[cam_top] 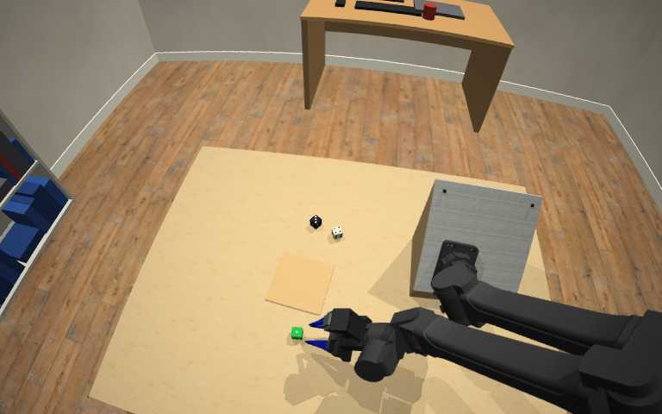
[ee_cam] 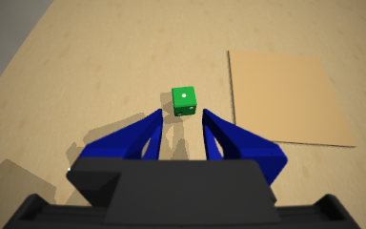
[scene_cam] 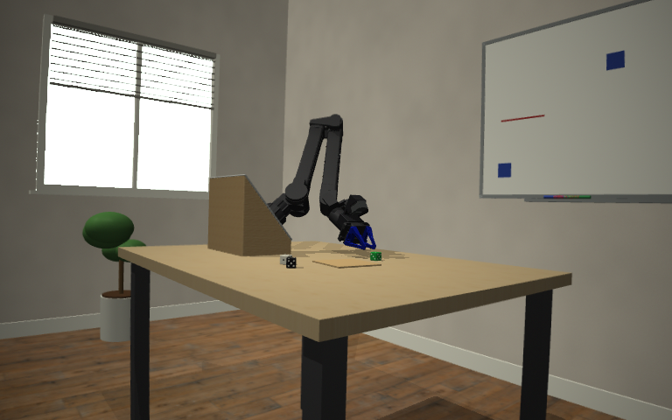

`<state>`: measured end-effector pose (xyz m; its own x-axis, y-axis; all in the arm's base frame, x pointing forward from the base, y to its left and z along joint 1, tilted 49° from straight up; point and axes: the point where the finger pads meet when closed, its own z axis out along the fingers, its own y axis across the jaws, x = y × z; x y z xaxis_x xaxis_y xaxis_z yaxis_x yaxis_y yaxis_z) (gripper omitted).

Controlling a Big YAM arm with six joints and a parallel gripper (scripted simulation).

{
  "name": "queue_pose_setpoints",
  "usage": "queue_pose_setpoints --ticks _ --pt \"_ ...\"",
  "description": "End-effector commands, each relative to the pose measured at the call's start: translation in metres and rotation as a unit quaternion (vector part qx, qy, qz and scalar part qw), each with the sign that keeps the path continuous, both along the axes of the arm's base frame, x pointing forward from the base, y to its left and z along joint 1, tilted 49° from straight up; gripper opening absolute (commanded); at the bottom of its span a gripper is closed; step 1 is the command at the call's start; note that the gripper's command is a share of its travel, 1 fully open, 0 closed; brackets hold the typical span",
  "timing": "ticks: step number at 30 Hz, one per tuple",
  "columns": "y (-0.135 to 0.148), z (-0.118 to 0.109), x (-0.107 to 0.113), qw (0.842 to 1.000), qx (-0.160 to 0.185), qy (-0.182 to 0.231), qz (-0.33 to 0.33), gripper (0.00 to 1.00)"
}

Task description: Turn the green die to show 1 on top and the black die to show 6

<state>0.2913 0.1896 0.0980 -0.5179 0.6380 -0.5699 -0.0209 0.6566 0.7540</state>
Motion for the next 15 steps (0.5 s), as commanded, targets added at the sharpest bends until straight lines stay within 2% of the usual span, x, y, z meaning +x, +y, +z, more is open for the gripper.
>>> queue_pose_setpoints --ticks 1,4,8,10,15 --pt "-0.010 0.008 0.004 1.000 -0.001 -0.007 -0.010 0.39" --pt "-0.018 0.014 0.004 1.000 -0.002 -0.007 -0.010 0.39" --pt "-0.027 0.037 0.011 1.000 0.004 -0.016 -0.010 0.39" --pt "-0.027 0.037 0.011 1.000 0.004 -0.016 -0.010 0.39" --pt "-0.040 0.056 0.014 1.000 0.006 -0.022 -0.009 0.39"
